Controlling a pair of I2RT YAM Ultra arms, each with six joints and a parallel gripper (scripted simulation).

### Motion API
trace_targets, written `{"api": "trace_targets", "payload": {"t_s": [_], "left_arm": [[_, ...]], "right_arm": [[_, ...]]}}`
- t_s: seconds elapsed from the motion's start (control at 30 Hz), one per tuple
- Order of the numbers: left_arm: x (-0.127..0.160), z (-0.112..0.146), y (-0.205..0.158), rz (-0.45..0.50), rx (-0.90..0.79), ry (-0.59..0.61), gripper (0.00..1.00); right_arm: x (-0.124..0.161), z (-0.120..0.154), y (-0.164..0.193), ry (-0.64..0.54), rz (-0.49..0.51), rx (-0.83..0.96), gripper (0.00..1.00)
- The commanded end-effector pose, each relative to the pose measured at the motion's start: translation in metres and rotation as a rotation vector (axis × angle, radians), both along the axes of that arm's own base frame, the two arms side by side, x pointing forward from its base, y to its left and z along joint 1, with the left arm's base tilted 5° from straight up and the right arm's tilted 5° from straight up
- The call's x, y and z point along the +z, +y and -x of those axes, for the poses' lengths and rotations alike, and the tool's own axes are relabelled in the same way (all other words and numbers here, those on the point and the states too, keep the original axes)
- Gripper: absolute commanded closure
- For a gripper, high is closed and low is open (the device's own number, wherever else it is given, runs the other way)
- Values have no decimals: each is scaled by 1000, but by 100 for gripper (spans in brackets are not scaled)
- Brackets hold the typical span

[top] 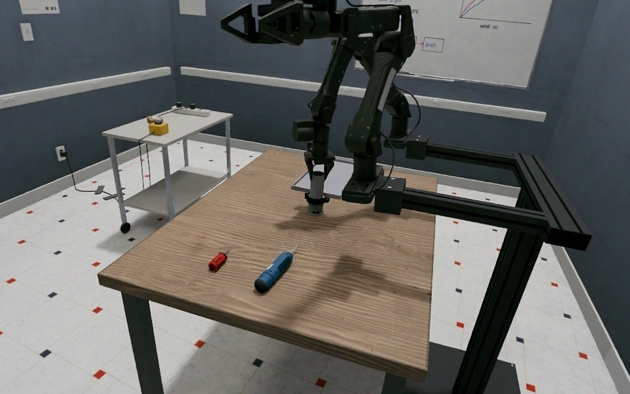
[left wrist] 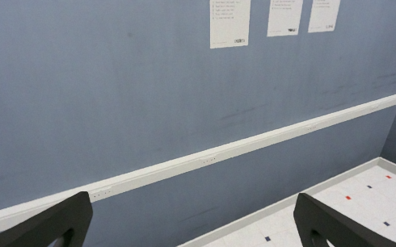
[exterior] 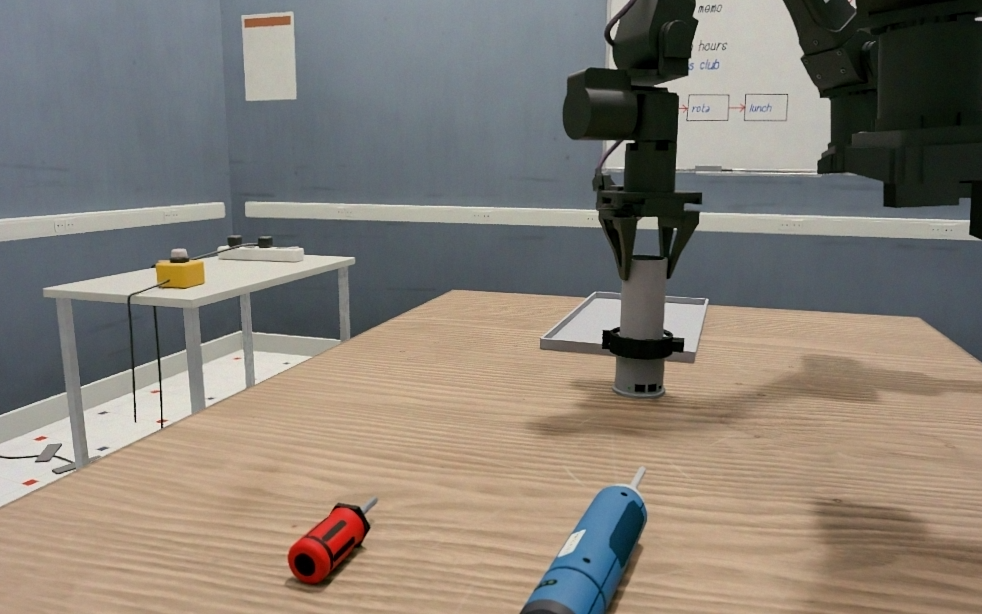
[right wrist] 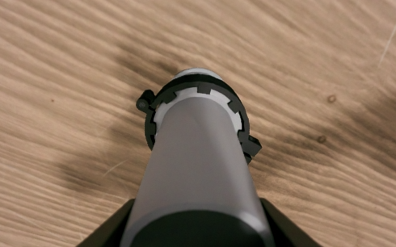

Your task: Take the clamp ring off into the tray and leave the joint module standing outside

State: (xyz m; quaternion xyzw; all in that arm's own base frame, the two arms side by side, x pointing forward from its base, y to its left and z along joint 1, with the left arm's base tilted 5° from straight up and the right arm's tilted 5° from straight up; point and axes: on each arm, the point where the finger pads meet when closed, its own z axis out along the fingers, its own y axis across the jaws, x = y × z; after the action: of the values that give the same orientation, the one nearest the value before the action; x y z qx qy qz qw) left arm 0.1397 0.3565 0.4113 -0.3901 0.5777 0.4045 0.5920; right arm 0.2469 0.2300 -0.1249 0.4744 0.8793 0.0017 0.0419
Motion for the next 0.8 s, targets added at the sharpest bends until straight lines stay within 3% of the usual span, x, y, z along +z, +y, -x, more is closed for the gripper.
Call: {"api": "trace_targets", "payload": {"t_s": [0.0,0.6,0.63,0.77], "left_arm": [[9,5,-2,9,13,-10,0],[9,5,-2,9,13,-10,0],[9,5,-2,9,13,-10,0],[9,5,-2,9,13,-10,0]], "right_arm": [[4,-3,4,-11,-10,4,52],[4,-3,4,-11,-10,4,52],[4,-3,4,-11,-10,4,46],[4,-3,4,-11,-10,4,46]]}}
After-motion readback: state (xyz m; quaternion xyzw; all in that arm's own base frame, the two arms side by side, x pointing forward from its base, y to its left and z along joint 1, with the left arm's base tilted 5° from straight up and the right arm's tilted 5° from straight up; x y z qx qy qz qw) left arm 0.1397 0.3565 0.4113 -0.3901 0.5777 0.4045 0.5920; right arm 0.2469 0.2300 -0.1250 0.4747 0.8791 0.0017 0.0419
